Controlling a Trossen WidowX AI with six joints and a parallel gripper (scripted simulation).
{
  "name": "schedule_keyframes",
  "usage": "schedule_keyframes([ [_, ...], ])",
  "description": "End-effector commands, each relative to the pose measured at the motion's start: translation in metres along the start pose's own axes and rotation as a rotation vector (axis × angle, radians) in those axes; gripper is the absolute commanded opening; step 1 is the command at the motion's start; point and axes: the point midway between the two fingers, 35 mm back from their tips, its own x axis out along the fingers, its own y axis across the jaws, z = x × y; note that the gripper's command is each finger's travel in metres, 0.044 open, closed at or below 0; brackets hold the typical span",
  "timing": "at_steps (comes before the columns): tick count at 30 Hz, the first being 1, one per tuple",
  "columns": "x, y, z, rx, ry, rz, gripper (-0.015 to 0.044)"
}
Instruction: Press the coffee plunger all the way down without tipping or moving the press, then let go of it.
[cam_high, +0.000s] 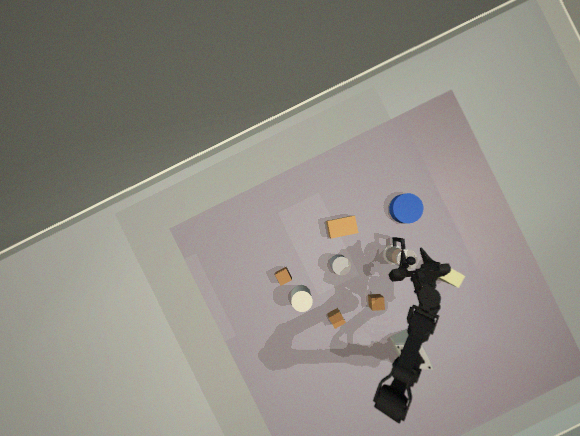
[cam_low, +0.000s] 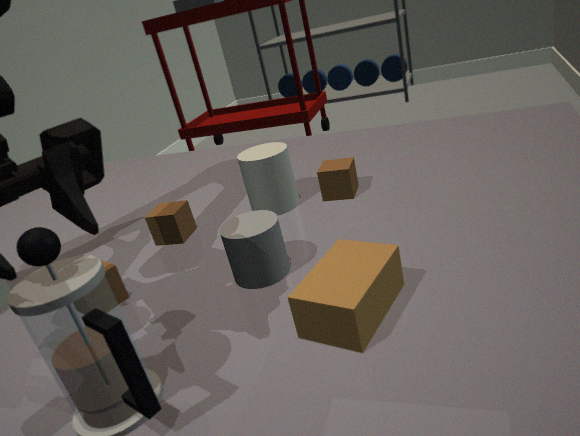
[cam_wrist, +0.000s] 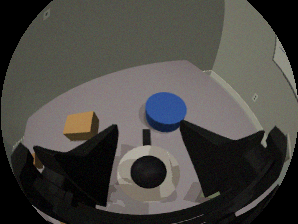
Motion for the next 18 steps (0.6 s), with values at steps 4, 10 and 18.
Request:
schedule_keyframes([
  [4, 0.000, 0.000, 0.000, 0.000, 0.000, 0.000, 0.0440],
  [10, -0.016, -0.001, 0.015, 0.000, 0.007, -0.003, 0.0440],
  [18, -0.068, 0.002, 0.050, 0.005, 0.017, -0.001, 0.0440],
])
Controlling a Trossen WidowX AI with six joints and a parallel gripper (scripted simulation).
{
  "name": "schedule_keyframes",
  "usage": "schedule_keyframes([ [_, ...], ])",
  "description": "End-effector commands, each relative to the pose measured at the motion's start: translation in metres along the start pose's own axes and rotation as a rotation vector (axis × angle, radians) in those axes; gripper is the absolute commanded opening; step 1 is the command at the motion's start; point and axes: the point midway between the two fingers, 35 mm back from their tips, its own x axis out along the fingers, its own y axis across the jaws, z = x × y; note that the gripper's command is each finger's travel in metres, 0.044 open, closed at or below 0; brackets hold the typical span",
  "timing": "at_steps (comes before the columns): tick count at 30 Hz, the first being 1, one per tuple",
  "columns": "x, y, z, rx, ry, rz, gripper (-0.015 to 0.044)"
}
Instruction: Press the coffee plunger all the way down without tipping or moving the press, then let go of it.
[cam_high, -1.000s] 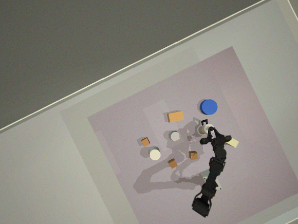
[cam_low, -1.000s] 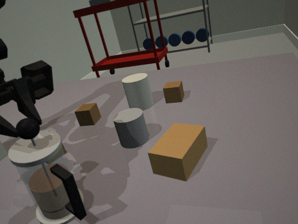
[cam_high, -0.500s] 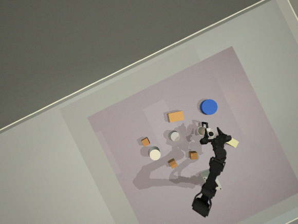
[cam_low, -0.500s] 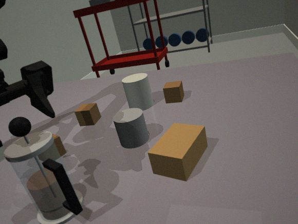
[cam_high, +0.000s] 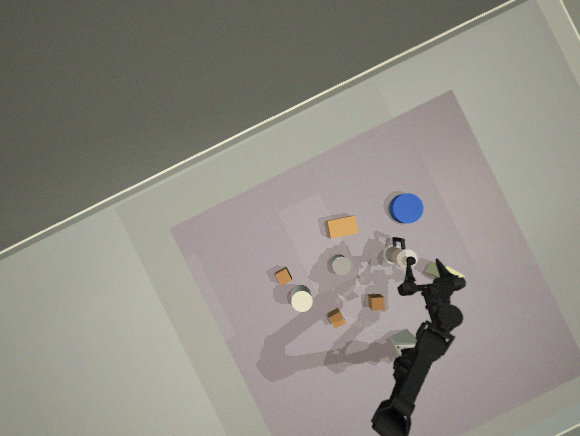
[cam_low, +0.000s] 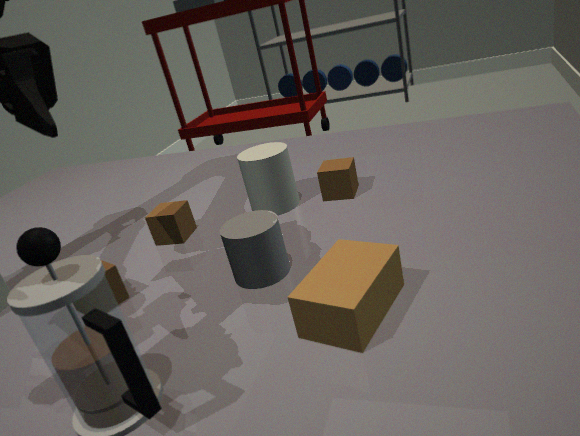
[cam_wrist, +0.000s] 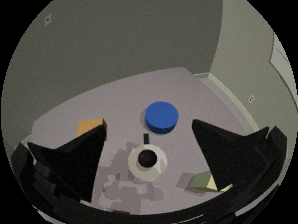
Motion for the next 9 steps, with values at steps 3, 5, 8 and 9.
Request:
schedule_keyframes([
  [3, -0.0067, 0.0019, -0.0018, -0.001, 0.013, 0.010, 0.0440],
  [5, -0.0067, 0.0021, -0.0016, -0.001, 0.013, 0.010, 0.0440],
  [8, -0.0067, 0.0021, -0.0016, -0.001, 0.013, 0.010, 0.0440],
  [9, -0.0067, 0.0021, -0.0016, -0.001, 0.013, 0.010, 0.0440],
])
